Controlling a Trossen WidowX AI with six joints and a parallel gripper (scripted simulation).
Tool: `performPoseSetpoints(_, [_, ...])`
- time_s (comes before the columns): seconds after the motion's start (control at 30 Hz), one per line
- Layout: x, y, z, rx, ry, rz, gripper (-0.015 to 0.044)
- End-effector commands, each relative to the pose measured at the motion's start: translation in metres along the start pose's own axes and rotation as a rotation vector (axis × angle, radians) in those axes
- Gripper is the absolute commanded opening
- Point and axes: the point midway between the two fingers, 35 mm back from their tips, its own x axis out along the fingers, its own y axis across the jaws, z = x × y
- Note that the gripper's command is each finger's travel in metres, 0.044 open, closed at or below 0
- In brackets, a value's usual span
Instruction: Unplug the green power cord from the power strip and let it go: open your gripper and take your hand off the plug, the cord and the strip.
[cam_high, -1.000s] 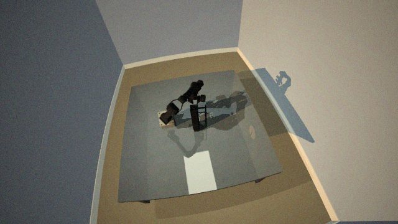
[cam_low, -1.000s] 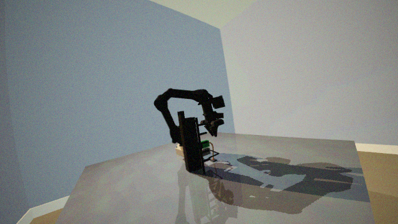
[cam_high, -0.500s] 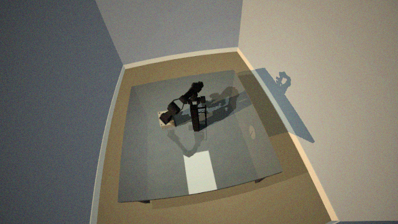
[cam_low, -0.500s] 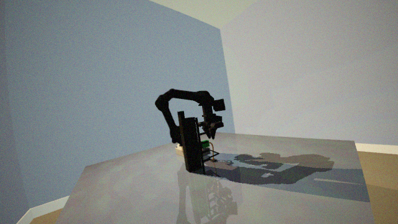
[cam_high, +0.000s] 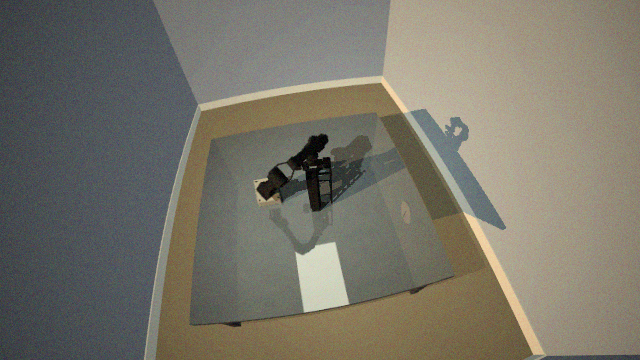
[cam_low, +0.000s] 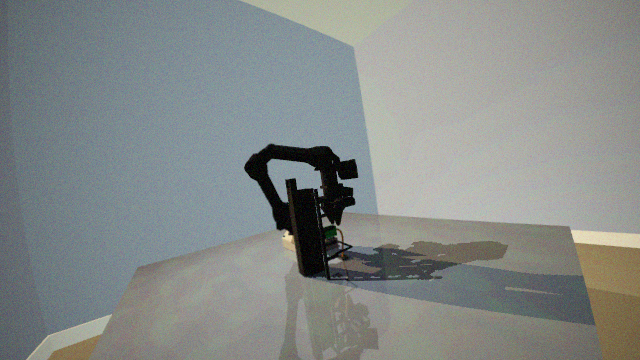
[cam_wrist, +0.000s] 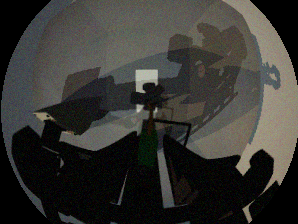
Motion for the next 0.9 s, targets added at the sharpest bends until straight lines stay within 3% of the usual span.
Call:
performPoseSetpoints(0.0, [0.000, 0.000, -0.009, -0.004, 0.006, -0.004, 0.0160])
performPoseSetpoints(0.8, [0.012, 0.000, -0.021, -0.004, 0.008, -0.004, 0.0160])
performPoseSetpoints(0.87, [0.010, 0.001, -0.020, -0.001, 0.003, 0.001, 0.0107])
